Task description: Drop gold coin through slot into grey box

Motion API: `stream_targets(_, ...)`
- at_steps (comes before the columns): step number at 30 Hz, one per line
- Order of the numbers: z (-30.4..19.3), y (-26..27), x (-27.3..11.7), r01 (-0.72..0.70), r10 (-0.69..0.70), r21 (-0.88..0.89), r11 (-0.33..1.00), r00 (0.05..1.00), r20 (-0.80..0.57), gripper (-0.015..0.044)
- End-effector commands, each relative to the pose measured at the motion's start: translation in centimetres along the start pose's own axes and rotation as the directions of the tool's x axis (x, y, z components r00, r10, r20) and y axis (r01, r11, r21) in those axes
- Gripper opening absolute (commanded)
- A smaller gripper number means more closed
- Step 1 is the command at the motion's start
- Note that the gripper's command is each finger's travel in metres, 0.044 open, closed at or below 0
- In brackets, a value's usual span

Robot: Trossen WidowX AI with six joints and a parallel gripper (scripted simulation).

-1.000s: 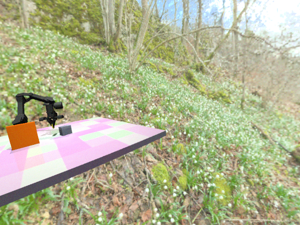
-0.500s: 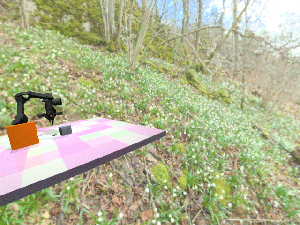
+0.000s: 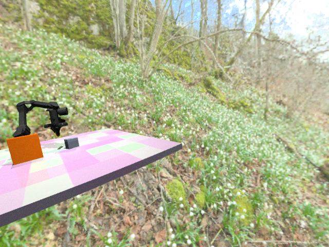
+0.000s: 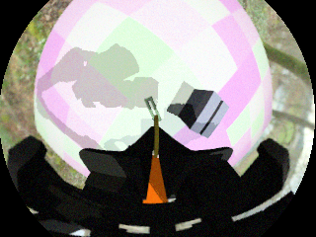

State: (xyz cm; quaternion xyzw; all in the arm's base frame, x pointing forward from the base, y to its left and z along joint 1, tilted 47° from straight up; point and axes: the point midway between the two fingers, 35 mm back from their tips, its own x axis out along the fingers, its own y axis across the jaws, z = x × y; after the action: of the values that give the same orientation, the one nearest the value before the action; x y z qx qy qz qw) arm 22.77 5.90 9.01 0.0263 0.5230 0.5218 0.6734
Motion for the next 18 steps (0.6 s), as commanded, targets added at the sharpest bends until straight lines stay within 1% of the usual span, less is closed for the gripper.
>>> stream_targets(1, 0.22, -0.17, -0.09, 0.002, -0.002, 0.151, 0.989, 1.000, -0.002, 0.0000)
stream_targets(9, 0.44, -0.31, -0.11, 0.003, -0.002, 0.407, 0.913, 1.000, -0.002, 0.0000)
stream_targets(18, 0.50, -0.47, -0.13, 0.003, -0.002, 0.428, 0.904, 1.000, -0.002, 0.0000)
